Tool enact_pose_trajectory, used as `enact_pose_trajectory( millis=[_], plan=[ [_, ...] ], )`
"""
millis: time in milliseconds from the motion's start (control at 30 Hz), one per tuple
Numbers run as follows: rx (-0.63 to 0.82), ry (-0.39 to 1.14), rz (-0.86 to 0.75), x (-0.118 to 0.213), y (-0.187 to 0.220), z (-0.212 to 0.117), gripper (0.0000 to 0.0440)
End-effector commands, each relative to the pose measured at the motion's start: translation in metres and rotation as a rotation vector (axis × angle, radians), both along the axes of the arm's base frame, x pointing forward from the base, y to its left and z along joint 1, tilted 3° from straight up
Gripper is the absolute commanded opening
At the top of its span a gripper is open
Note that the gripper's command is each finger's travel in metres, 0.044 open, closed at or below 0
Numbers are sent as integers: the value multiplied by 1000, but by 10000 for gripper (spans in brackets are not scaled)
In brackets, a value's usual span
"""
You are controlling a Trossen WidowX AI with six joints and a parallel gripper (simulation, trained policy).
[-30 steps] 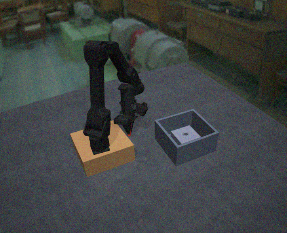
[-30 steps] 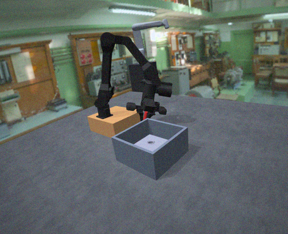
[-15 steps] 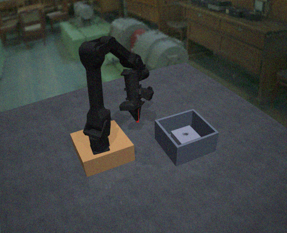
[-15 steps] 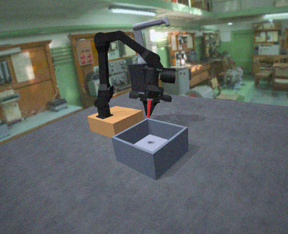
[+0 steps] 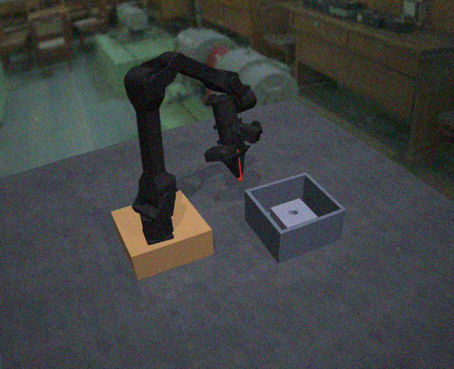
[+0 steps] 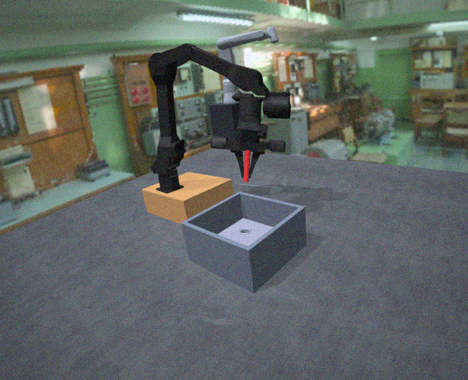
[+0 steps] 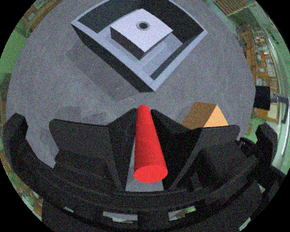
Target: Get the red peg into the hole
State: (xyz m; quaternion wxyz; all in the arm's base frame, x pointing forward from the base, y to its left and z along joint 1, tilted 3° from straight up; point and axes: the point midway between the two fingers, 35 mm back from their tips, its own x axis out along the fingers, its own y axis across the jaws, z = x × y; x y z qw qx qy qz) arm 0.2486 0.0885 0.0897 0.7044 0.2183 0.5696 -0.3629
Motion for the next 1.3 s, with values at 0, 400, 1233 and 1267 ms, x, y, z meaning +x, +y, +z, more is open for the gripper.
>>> enact_pose_trajectory(
  millis=[0, 400, 1233, 1267],
  plan=[
    [-11, -25, -29, 12, -11, 7, 0],
    [-25, -67, -109, 53, -59, 8, 0],
    [70, -5, 8, 101, -122, -48, 49],
    [76, 3, 14, 100, -123, -51, 72]
  ],
)
